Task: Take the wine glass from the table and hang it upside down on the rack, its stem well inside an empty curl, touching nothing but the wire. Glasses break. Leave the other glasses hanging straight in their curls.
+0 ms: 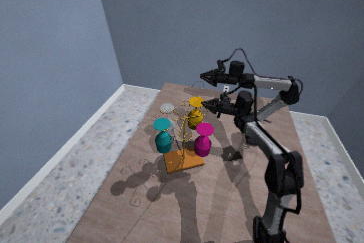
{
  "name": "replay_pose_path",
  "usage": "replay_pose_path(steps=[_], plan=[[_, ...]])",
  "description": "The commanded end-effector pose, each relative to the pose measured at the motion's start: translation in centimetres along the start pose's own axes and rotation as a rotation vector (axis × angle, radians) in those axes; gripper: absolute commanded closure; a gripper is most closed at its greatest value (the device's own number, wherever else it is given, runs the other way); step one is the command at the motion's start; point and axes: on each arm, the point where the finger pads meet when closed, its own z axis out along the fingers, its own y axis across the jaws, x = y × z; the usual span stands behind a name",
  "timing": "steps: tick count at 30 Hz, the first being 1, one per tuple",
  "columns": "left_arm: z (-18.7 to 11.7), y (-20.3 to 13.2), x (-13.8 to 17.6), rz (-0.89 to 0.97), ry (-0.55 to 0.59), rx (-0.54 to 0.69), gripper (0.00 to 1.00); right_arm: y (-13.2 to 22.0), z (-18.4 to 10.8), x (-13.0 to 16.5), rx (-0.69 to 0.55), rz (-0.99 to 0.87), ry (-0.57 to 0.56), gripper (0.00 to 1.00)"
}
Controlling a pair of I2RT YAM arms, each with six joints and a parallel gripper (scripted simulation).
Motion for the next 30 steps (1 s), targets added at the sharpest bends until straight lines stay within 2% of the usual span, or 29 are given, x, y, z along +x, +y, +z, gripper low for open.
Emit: replay_pose_path(steps=[1, 3, 4, 5, 23, 24, 26, 30], plan=[[-0.4, 2.8, 1.3, -0.065, -0.014, -0.037, 1.0, 0.0, -0.3, -1.3, 0.002, -0.01, -0.031, 0.84], [-0.6, 2.3, 1.0, -0.059, -0.022, -0.032, 1.0, 0.0, -0.3, -1.3, 0.002, -0.01, -0.031, 0.84], [-0.3, 2.8, 1.8, -0.066, -0.01, -0.038, 1.0, 0.0, -0.3, -1.3, 0.002, -0.01, -0.031, 0.84], [-1.0, 2.9, 1.4, -0.082, -0.025, -0.034, 1.0, 0.0, -0.3, -1.3, 0.002, -0.01, -0.031, 0.84], [-0.7, 2.8, 5.2, -0.086, -0.01, -0.038, 1.0, 0.0, -0.3, -1.3, 0.002, -0.01, -0.031, 0.84], [-1.8, 3.0, 4.4, -0.059, -0.039, -0.033, 1.0, 0.0, -0.3, -1.3, 0.002, -0.01, -0.031, 0.84], [-1.8, 1.7, 5.4, 0.067, 0.023, 0.015, 1.0, 0.0, -0.3, -1.3, 0.002, -0.01, -0.031, 0.84], [-2.3, 2.8, 5.5, 0.051, 0.019, 0.007, 1.0, 0.0, -0.3, -1.3, 0.002, -0.01, -0.031, 0.84]])
